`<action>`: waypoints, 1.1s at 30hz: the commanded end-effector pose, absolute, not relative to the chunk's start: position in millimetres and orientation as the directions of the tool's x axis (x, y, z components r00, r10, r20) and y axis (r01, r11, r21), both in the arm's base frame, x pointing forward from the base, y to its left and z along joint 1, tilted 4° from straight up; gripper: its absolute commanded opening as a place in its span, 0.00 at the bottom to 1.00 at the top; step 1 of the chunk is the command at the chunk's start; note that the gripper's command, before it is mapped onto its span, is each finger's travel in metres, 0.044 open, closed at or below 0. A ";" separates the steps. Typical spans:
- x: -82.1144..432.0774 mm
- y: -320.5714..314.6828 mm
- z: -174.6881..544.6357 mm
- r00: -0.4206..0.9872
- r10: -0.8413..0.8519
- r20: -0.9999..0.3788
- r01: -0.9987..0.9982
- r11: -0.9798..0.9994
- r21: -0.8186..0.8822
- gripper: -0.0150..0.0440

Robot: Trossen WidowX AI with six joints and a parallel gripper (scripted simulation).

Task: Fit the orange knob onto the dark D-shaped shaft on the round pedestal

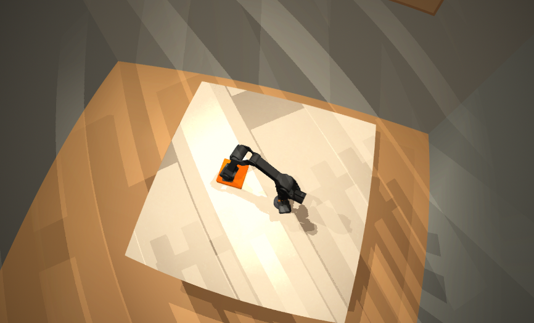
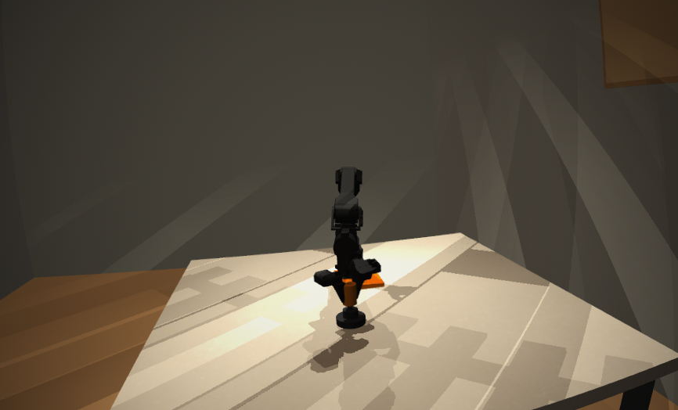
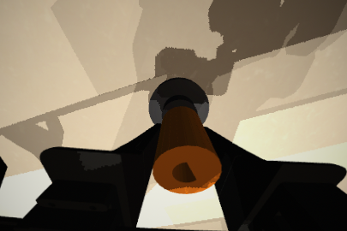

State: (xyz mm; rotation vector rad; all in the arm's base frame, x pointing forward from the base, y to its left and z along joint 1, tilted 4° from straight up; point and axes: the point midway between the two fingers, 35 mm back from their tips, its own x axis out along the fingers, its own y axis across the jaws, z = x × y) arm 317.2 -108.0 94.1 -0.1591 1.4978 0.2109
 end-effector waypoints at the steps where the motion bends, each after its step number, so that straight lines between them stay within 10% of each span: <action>1: 315.9 -107.0 96.6 0.062 0.044 -0.997 -0.241 0.970 0.028 0.25; 33: 317.7 -107.6 94.5 0.062 0.044 -0.997 -0.438 0.899 0.013 0.25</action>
